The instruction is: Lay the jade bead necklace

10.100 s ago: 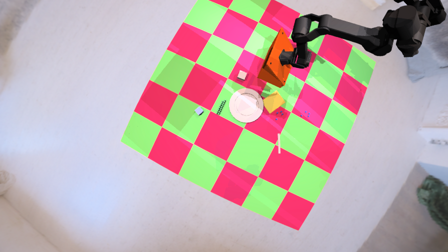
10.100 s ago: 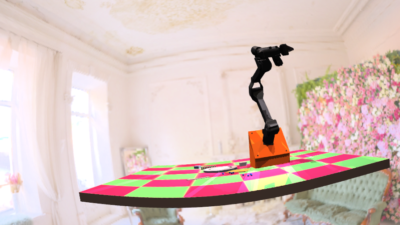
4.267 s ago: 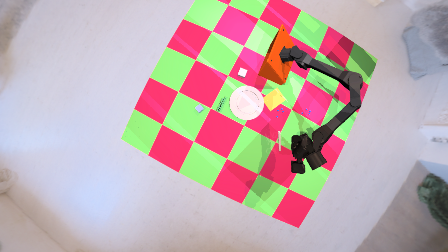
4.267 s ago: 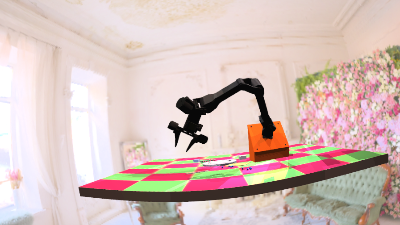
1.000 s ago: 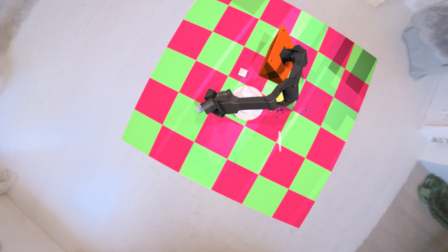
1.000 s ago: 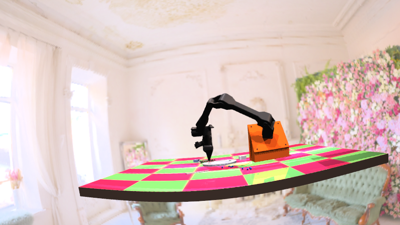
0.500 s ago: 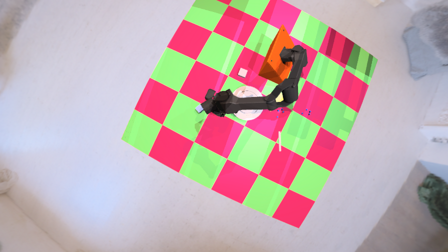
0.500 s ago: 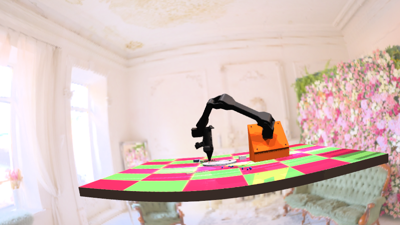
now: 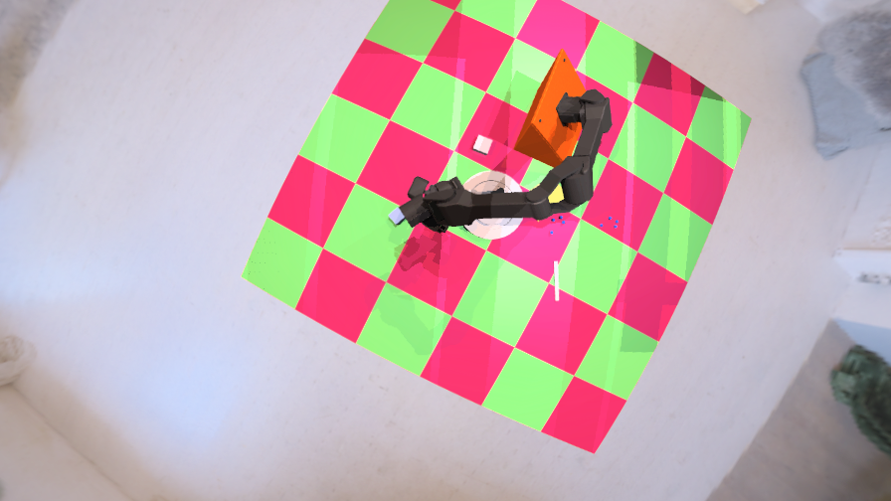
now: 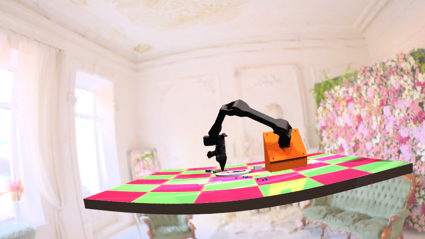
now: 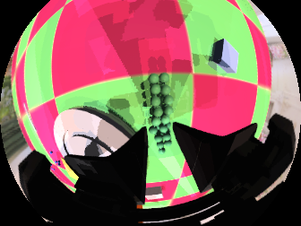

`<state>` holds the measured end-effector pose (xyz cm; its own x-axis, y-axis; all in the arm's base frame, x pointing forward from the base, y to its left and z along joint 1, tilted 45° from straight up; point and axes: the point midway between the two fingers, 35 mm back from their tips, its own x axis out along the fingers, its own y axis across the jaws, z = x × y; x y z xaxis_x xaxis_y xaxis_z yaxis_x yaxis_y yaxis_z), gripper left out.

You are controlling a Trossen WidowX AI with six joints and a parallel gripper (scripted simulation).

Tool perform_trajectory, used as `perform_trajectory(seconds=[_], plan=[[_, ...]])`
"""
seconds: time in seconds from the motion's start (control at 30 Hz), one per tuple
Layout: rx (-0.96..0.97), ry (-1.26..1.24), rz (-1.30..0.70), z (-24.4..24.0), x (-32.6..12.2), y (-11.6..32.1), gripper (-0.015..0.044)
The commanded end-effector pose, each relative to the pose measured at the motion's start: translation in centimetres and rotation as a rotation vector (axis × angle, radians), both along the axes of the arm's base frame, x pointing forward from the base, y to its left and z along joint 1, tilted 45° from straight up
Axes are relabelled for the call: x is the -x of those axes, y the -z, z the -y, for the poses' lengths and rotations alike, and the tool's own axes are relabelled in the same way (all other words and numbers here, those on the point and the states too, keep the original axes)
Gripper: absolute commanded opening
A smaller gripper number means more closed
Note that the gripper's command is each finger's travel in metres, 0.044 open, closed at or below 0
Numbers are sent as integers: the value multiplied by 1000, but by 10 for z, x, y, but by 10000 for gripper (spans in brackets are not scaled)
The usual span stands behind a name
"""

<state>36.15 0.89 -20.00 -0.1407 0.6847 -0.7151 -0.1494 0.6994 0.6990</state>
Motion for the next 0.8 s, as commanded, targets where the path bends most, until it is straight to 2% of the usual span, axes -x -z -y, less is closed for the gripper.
perform_trajectory(seconds=[0.0,0.77], plan=[[0,0,1,0,0,0,0],[0,1,0,3,-1,-3,0]])
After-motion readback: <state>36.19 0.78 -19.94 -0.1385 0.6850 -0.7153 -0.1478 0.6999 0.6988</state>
